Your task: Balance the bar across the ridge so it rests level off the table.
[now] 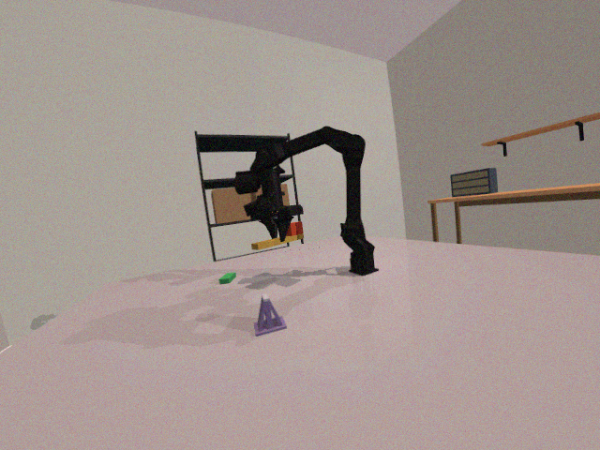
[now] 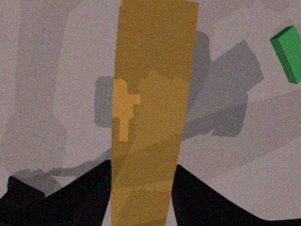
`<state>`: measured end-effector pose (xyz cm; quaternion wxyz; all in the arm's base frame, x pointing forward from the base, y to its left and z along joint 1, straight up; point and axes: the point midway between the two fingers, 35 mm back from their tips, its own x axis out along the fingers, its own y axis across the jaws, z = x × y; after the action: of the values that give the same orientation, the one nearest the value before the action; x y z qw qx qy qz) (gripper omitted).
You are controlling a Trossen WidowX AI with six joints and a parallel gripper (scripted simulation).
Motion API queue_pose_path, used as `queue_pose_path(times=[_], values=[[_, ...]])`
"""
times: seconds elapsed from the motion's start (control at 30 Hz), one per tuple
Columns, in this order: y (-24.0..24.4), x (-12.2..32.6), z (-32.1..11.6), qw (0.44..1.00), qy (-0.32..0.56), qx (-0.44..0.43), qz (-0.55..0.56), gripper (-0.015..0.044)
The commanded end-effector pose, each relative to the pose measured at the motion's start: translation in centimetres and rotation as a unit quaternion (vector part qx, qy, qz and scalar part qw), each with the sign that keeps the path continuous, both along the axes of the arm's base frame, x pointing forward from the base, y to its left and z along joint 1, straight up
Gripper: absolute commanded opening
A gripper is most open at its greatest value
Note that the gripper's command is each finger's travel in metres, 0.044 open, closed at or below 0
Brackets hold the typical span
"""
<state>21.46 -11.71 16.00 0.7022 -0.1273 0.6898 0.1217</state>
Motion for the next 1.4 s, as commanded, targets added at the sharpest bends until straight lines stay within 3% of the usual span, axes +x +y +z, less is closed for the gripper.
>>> queue_pose_path(times=[0.0,1.37], values=[[0.4,1.0,0.4,1.0,-0.001,-0.003,-0.013,0.0],[9.7,10.2,1.1,0.991,-0.005,0.005,-0.134,0.0]])
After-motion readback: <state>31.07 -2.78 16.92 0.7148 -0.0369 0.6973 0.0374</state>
